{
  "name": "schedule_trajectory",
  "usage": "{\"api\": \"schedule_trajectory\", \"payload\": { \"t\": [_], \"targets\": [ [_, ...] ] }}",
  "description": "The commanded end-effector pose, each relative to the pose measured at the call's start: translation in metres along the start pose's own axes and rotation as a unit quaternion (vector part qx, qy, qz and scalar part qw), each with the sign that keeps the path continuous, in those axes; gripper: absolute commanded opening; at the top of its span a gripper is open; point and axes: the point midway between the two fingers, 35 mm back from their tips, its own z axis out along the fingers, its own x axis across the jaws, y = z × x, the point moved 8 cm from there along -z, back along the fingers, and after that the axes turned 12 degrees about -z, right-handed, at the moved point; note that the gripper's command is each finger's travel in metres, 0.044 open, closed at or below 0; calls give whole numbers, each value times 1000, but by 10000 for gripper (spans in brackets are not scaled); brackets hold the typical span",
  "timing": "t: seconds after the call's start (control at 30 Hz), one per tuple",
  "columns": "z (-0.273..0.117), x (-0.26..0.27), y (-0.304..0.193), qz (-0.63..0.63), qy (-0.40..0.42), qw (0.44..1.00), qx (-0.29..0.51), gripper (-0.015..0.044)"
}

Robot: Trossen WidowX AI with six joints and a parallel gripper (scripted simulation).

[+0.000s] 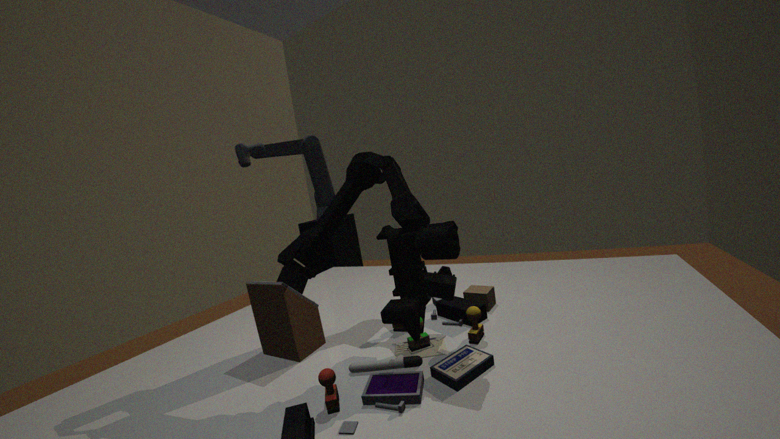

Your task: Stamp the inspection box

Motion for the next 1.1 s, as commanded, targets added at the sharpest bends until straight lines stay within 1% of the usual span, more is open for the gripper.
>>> {"api": "schedule_trajectory", "payload": {
  "t": [0.0,0.3,1.07],
  "targets": [
    [-2,1,1,-3,0,1000,-1,0],
    [-7,0,1,-3,0,1000,-1,0],
    [-43,-1,3,-3,-2,1000,-1,0]
  ]
}}
